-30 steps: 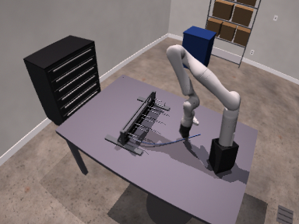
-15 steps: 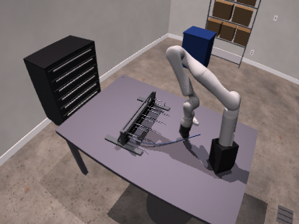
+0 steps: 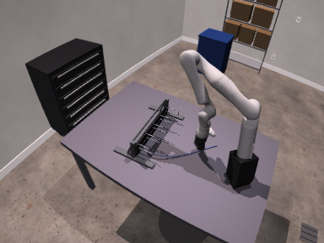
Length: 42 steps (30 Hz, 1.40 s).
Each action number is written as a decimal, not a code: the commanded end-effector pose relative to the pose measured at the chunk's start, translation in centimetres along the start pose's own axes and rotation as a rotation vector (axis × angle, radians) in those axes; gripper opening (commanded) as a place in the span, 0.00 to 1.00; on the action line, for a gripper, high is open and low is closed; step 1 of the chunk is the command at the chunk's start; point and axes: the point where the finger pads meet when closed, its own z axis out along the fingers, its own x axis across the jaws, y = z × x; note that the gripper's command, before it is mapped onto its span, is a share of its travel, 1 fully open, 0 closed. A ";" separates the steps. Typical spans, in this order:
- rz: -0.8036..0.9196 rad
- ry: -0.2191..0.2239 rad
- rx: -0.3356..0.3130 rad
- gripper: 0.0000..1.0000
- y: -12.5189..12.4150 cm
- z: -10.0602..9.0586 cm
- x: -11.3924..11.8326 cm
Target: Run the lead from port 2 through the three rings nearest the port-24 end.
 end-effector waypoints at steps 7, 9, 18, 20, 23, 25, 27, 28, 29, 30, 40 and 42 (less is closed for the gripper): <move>0.000 0.000 0.000 0.67 0.0 0.0 0.0; 0.000 0.000 0.000 0.67 0.0 0.0 0.0; 0.000 0.000 0.000 0.67 0.0 0.0 0.0; 0.000 0.000 0.000 0.67 0.0 0.0 0.0; 0.000 0.000 0.000 0.67 0.0 0.0 0.0; 0.000 0.000 0.000 0.67 0.0 0.0 0.0; 0.000 0.000 0.000 0.67 0.0 0.0 0.0; 0.000 0.000 0.000 0.67 0.0 0.0 0.0; 0.000 0.000 0.000 0.67 0.0 0.0 0.0; 0.000 0.000 0.000 0.67 0.0 0.0 0.0; 0.000 0.000 0.000 0.67 0.0 0.0 0.0; 0.000 0.000 0.000 0.00 0.0 0.0 0.0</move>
